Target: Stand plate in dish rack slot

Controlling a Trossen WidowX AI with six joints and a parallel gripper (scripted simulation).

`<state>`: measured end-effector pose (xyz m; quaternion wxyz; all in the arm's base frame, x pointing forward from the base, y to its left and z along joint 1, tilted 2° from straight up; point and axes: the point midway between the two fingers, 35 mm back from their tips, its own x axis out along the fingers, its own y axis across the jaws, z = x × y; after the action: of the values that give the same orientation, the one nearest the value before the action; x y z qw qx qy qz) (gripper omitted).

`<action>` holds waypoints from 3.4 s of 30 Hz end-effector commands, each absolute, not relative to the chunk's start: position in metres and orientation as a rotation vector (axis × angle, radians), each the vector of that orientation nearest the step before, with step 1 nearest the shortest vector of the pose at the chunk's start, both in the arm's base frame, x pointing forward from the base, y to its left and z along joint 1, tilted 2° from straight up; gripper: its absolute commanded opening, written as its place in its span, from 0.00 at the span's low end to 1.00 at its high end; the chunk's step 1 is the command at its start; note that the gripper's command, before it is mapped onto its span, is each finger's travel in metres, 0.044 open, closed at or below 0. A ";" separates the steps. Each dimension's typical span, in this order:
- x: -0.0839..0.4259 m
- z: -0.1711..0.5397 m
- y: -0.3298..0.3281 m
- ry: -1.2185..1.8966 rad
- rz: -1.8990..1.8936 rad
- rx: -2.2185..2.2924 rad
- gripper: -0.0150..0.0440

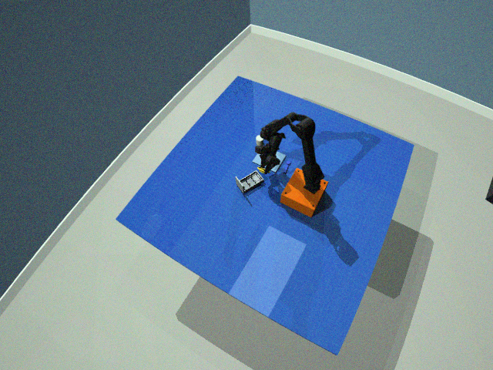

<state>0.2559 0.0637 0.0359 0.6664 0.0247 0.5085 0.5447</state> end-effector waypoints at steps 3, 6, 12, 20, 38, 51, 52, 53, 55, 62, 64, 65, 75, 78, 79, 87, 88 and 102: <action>0.257 0.032 0.063 0.983 1.308 0.056 0.25; 0.258 0.030 0.063 0.901 1.334 0.052 0.25; 0.260 0.027 0.061 0.731 1.369 0.035 0.25; 0.263 0.026 0.057 0.497 1.376 -0.009 0.25; 0.270 0.025 0.044 0.097 1.268 -0.136 0.25; 0.271 0.017 0.047 0.101 1.269 -0.137 0.25; 0.271 0.015 0.048 0.102 1.269 -0.137 0.25; 0.272 0.013 0.049 0.103 1.270 -0.137 0.25; 0.272 0.008 0.051 0.104 1.270 -0.137 0.25; 0.275 -0.001 0.057 0.106 1.271 -0.142 0.25; 0.276 -0.003 0.059 0.106 1.271 -0.143 0.25; 0.276 -0.004 0.060 0.106 1.271 -0.144 0.25; 0.279 -0.006 0.069 0.110 1.271 -0.149 0.25; 0.280 -0.006 0.072 0.112 1.271 -0.150 0.25; 0.280 -0.007 0.073 0.112 1.271 -0.151 0.25; 0.283 -0.006 0.081 0.115 1.270 -0.153 0.25; 0.283 -0.006 0.082 0.115 1.270 -0.152 0.25; 0.285 -0.026 0.087 0.110 1.270 -0.152 0.25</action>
<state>0.2848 0.0868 -0.0166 0.8007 -0.0711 0.0499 0.5927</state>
